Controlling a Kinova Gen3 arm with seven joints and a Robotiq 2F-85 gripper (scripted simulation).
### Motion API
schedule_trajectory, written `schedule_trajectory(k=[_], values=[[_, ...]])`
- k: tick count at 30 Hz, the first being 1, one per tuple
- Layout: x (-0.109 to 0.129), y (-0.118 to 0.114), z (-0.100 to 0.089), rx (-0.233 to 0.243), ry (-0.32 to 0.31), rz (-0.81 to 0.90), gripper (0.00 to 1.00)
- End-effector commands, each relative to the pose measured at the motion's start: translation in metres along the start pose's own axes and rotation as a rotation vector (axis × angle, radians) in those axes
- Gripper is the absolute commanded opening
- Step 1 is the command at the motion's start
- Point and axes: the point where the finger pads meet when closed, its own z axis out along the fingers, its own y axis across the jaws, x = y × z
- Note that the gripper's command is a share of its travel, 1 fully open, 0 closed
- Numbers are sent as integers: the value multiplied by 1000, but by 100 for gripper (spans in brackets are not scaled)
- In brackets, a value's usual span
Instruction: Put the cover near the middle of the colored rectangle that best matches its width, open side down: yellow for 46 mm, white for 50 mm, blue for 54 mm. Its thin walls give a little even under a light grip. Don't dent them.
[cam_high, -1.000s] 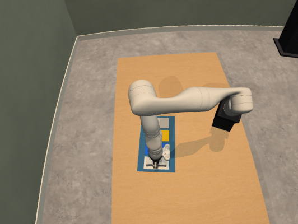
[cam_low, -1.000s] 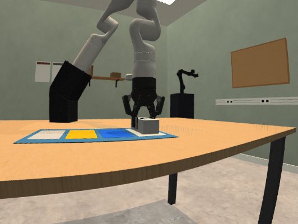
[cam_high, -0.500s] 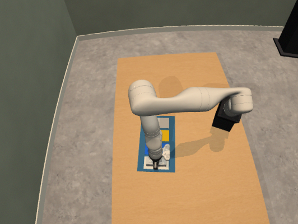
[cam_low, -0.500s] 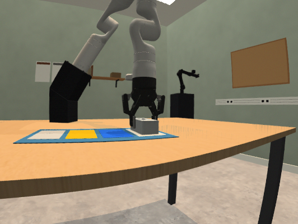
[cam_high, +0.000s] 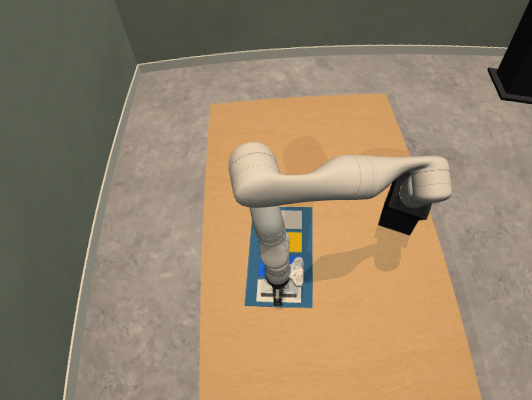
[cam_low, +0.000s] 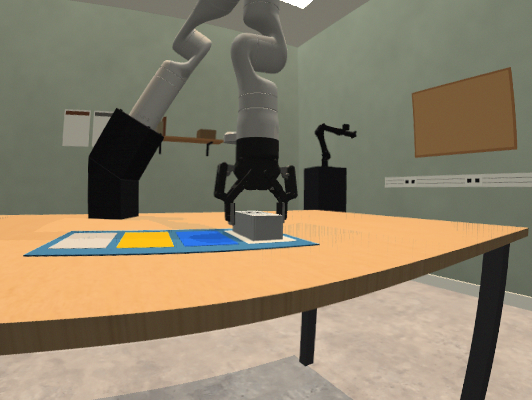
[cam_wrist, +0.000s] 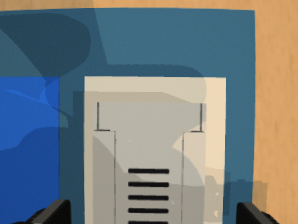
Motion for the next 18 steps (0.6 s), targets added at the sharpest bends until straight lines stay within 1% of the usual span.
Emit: schedule_trajectory(k=[1,18], values=[[-1,0,-1,0,-1,0,100],[-1,0,-3,0,-1,0,100]])
